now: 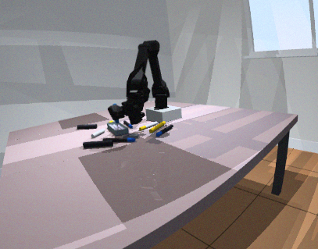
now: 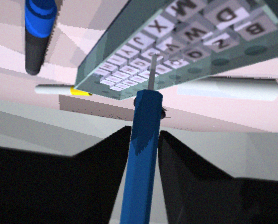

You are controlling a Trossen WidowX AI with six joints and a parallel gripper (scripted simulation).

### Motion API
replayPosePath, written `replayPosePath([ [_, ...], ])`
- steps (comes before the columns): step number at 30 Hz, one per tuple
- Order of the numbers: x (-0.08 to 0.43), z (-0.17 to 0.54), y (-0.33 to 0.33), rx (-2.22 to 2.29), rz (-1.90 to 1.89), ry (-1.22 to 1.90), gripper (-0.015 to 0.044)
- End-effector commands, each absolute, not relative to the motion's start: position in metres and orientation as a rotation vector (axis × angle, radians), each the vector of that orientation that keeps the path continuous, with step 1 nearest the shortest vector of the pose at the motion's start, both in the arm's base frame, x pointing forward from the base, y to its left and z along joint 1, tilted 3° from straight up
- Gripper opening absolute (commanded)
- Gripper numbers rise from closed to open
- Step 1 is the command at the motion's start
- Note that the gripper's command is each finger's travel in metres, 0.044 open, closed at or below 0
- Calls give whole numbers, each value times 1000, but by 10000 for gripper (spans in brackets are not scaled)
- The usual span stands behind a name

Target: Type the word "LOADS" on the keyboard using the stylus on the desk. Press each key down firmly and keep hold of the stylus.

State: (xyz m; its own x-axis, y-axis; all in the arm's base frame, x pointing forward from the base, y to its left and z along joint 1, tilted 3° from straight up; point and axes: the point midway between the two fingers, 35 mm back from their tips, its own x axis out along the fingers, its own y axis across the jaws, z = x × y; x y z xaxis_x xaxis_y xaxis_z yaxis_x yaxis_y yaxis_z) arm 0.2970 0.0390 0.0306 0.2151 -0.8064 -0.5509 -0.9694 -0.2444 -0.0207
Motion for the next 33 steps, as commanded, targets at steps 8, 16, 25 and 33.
replayPosePath([
  [8, 297, 28, 39, -2138, 618, 1651, 81],
  [16, 298, 34, 39, -2138, 618, 1651, 81],
  [25, 297, 66, 37, -2138, 617, 1651, 81],
  [33, 297, 63, 37, -2132, 616, 1649, 81],
])
